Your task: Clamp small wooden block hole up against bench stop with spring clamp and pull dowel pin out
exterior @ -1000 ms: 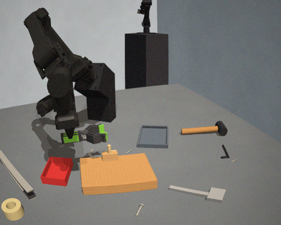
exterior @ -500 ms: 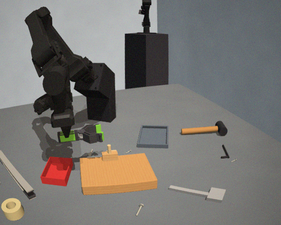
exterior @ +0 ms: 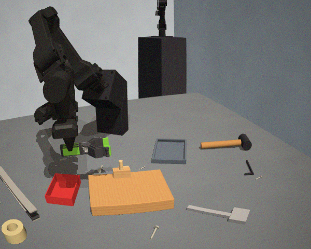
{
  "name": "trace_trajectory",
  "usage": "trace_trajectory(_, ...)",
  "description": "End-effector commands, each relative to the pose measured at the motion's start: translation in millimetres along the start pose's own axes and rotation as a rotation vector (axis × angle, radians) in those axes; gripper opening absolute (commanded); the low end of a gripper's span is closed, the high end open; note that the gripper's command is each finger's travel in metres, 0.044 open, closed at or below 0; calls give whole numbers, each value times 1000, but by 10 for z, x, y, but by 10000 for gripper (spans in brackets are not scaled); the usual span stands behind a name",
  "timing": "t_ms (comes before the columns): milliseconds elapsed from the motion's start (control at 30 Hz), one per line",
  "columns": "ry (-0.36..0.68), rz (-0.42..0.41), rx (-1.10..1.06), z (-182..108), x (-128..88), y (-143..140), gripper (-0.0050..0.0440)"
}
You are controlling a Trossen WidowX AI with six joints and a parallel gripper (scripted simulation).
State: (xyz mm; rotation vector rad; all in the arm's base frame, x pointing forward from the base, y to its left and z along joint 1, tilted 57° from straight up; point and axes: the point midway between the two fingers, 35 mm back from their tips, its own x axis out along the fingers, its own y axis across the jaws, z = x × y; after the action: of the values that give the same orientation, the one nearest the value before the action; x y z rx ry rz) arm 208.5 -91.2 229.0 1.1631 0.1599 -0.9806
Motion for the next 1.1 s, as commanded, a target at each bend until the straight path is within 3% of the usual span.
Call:
trace_trajectory(0, -1, 15, 11, 34, -30, 1, 0)
trace_trajectory(1067, -3, 16, 21, 39, 131, 24, 0)
